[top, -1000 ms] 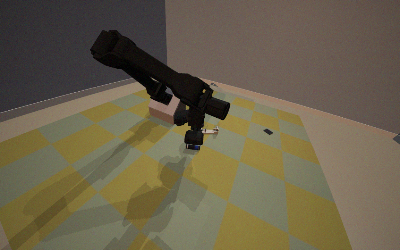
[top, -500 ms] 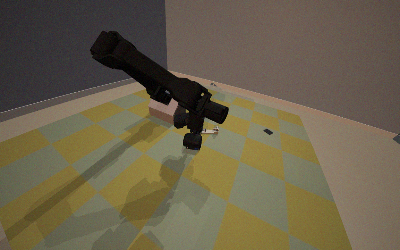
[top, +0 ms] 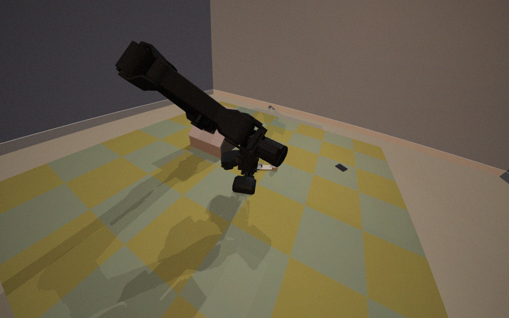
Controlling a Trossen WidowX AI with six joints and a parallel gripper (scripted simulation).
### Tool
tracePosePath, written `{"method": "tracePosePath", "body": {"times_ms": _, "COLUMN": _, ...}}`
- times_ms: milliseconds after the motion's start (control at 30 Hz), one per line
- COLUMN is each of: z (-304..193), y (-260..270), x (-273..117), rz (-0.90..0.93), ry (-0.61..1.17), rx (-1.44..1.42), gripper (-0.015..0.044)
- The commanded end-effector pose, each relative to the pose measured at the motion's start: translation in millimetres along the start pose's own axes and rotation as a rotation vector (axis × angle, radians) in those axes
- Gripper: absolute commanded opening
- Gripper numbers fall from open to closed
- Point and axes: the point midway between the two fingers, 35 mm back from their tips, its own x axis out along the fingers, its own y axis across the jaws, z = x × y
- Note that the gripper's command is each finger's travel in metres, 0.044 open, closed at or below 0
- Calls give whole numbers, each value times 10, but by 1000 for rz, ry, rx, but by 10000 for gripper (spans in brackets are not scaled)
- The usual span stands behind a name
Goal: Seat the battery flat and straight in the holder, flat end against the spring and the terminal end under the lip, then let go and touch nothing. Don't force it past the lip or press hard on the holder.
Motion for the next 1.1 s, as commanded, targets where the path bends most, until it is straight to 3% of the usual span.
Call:
{"method": "tracePosePath", "body": {"times_ms": 0, "z": 14, "y": -45, "x": 92, "rz": -9, "ry": -5, "rx": -15, "gripper": 225}}
{"method": "tracePosePath", "body": {"times_ms": 167, "z": 20, "y": -45, "x": 149, "rz": -7, "ry": -6, "rx": -15, "gripper": 225}}
{"method": "tracePosePath", "body": {"times_ms": 267, "z": 20, "y": -45, "x": 149, "rz": -7, "ry": -6, "rx": -15, "gripper": 146}}
{"method": "tracePosePath", "body": {"times_ms": 667, "z": 20, "y": -45, "x": 149, "rz": -7, "ry": -6, "rx": -15, "gripper": 66}}
{"method": "tracePosePath", "body": {"times_ms": 867, "z": 13, "y": -45, "x": 95, "rz": -8, "ry": -5, "rx": -14, "gripper": 62}}
{"method": "tracePosePath", "body": {"times_ms": 1067, "z": 12, "y": -43, "x": -337, "rz": -9, "ry": -5, "rx": -15, "gripper": 62}}
